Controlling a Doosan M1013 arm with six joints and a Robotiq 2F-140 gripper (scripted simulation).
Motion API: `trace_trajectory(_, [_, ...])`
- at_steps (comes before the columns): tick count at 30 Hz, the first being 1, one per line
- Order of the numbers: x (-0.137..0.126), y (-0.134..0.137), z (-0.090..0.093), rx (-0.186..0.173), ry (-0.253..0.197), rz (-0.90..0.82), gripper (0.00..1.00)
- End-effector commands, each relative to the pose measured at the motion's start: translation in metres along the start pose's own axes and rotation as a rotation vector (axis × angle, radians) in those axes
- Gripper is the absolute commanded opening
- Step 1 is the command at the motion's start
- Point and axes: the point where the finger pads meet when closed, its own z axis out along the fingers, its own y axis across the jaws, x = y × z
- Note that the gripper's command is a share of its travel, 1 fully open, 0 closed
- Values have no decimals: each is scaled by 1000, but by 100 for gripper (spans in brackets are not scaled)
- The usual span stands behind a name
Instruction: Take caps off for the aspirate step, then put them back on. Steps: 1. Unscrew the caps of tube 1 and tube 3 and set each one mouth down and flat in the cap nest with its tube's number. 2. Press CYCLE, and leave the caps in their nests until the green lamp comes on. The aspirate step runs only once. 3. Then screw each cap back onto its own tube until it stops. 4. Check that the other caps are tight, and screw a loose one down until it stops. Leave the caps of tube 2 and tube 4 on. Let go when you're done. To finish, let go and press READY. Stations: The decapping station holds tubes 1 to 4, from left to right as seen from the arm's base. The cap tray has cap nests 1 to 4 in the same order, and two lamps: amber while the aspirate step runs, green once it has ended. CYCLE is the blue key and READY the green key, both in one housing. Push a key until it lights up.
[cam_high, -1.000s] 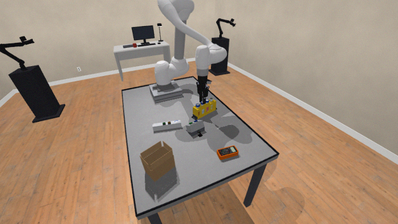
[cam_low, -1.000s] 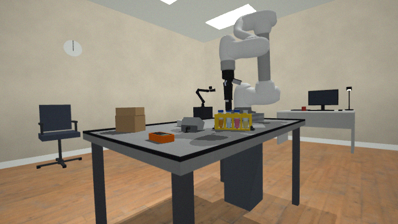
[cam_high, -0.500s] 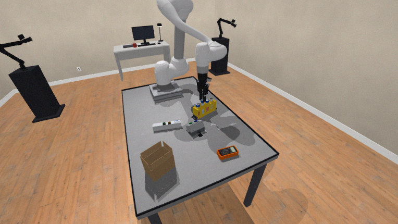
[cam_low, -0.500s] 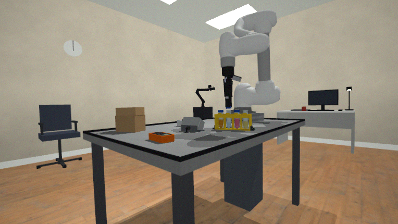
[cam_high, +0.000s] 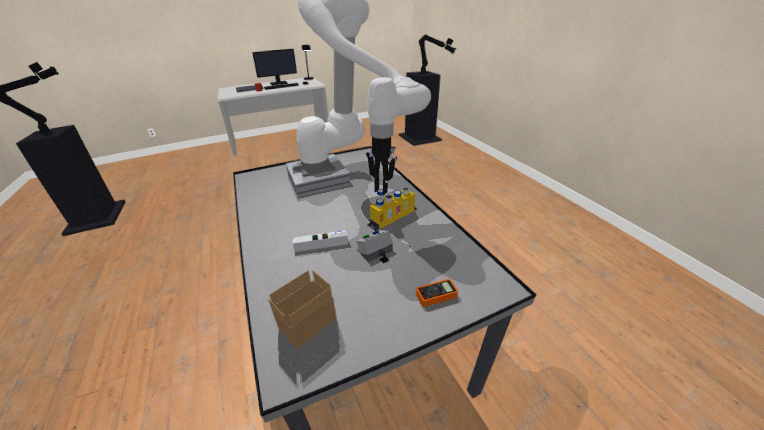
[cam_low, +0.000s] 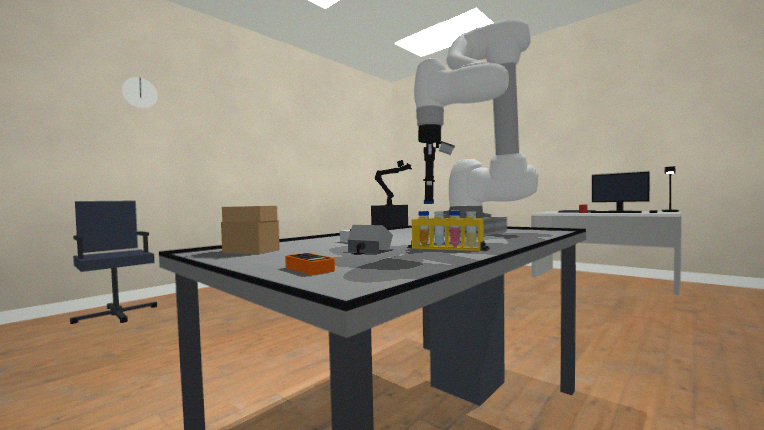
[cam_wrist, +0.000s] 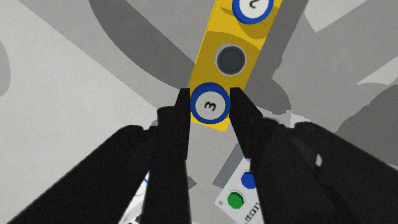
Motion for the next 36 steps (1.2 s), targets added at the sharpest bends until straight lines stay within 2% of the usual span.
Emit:
trace_trajectory(1, [-22,-14,0,-16,25,-277,30])
trace_trajectory(11, [-65,-43,2,-23,23,-737,30])
trace_trajectory(13, [-77,-52,2,-23,23,-737,30])
trace_trajectory(15, [-77,-52,2,-23,23,-737,30])
trace_trajectory(30, [-177,-120,6,-23,23,-737,30])
trace_trajectory(32, [-177,-120,6,-23,23,-737,30])
trace_trajectory(36, [-205,-139,7,-23,23,-737,30])
